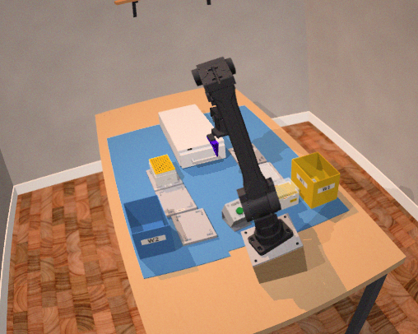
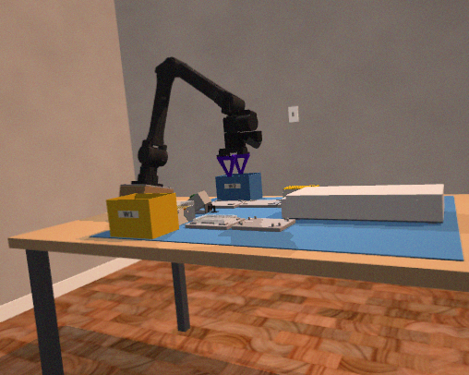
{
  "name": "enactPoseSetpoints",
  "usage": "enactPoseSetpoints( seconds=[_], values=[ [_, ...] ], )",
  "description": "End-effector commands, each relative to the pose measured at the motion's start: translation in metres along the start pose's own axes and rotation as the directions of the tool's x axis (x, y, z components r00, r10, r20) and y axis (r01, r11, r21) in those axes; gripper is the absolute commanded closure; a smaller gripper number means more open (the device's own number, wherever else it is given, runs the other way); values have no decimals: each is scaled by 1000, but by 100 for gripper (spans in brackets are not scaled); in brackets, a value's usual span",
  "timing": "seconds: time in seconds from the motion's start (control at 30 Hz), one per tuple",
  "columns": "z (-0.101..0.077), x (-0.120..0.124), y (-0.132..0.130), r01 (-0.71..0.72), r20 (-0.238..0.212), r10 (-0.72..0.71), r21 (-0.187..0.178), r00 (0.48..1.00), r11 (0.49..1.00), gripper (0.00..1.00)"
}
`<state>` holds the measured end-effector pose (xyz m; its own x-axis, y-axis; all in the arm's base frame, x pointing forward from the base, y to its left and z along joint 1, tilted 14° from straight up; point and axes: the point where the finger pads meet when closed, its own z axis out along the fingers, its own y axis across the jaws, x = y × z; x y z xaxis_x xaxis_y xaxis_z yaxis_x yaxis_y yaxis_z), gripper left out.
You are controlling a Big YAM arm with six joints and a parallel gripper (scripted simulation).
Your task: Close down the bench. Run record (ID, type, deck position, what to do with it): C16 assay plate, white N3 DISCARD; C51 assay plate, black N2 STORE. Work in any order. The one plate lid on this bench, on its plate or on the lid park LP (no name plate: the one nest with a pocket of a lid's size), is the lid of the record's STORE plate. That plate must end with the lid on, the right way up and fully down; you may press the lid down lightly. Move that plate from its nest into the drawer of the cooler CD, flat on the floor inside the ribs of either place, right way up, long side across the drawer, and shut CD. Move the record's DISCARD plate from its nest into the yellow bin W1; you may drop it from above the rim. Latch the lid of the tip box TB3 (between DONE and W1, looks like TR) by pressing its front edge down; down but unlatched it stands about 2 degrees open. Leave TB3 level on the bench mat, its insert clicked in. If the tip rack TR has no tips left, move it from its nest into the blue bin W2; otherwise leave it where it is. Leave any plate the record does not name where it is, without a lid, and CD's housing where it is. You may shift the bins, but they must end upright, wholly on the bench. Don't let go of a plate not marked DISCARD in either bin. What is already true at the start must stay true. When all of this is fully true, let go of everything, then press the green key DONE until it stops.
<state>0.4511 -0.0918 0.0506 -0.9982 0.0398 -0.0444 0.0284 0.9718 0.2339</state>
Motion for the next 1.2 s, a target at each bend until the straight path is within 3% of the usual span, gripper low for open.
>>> enactPoseSetpoints(
  seconds=[0.0,0.03,0.1,0.57,0.6,0.67,1.13,1.17],
  values=[
    [-17,-26,3,-13,44,12,8,999,1000,0],
    [-28,-31,5,-12,71,11,15,997,1000,0],
    [-17,-33,13,-13,43,13,7,999,1000,0],
    [-20,-61,54,-13,45,12,5,999,1000,0],
    [-32,-66,54,-17,73,16,8,997,1000,0],
    [-20,-68,64,-13,45,12,4,999,1000,0],
    [-22,-97,104,-12,46,12,2,999,1000,0],
    [-42,-101,102,-20,83,20,3,996,1000,0]
  ],
)
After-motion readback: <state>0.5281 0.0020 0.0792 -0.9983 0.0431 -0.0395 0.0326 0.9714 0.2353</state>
